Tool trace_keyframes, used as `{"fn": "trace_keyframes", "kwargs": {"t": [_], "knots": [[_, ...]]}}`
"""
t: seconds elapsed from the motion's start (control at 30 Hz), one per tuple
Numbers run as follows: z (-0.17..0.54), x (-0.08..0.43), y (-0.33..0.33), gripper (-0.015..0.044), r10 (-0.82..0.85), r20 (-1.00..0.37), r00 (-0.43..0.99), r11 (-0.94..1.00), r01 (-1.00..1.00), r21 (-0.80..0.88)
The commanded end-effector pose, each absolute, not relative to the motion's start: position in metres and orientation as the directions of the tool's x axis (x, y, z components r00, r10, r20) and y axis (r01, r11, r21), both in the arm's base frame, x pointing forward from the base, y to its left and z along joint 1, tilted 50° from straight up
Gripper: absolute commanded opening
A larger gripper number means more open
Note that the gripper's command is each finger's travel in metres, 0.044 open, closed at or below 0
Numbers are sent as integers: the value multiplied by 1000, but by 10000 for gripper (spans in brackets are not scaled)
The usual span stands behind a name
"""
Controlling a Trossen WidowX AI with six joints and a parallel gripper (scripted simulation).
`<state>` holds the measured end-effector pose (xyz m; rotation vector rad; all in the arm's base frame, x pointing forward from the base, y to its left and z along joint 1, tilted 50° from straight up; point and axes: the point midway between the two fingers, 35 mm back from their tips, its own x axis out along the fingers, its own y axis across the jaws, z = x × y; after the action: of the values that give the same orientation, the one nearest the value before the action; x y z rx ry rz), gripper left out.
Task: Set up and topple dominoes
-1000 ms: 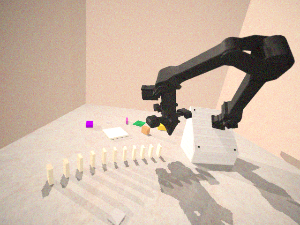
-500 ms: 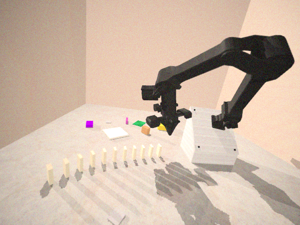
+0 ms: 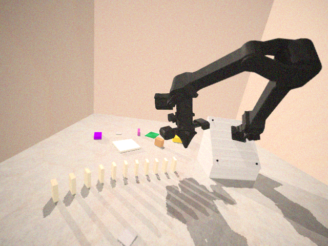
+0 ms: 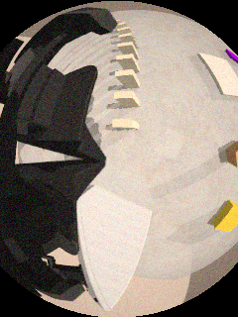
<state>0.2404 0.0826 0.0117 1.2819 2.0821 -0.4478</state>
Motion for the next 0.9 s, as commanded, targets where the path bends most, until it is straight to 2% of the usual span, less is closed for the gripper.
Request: {"fn": "trace_keyframes", "kwargs": {"t": [0.0,0.23,0.87], "knots": [[10,240,82,0,661,-679,-320,463,885,35],[-39,234,142,0,663,-677,-320,463,886,35],[-36,254,150,0,664,-676,-319,463,885,36]]}}
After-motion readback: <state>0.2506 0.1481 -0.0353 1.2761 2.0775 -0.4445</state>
